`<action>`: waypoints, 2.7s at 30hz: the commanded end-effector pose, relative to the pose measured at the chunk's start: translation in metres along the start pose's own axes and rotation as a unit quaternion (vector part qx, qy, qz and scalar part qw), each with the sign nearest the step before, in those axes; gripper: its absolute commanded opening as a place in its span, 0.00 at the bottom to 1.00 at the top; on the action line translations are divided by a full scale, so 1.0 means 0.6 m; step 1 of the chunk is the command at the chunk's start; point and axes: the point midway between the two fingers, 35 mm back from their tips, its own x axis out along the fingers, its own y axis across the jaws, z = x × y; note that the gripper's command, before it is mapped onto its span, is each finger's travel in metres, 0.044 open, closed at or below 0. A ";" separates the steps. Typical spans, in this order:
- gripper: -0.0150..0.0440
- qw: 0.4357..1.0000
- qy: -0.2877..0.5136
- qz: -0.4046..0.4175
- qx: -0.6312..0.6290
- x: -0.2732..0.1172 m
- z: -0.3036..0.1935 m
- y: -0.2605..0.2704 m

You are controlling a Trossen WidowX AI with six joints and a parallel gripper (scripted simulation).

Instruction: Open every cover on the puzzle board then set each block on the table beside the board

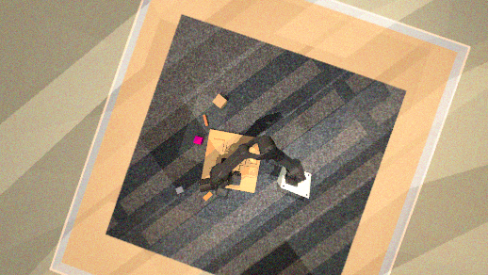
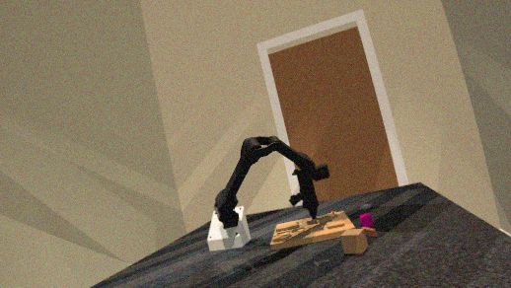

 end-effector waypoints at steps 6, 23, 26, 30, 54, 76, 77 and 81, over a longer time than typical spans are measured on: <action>0.25 1.000 0.003 0.002 0.000 -0.002 -0.006 0.021; 0.25 1.000 0.003 0.002 0.000 -0.002 -0.017 0.048; 0.25 1.000 0.003 0.002 0.000 -0.002 -0.020 0.054; 0.25 1.000 0.003 0.002 0.000 -0.002 -0.024 0.062; 0.25 1.000 0.003 0.003 0.000 -0.002 -0.051 0.091; 0.25 1.000 0.004 0.003 0.000 -0.012 -0.080 0.110; 0.25 1.000 0.004 0.003 0.000 -0.014 -0.080 0.110; 0.25 1.000 0.004 0.002 0.000 -0.023 -0.081 0.110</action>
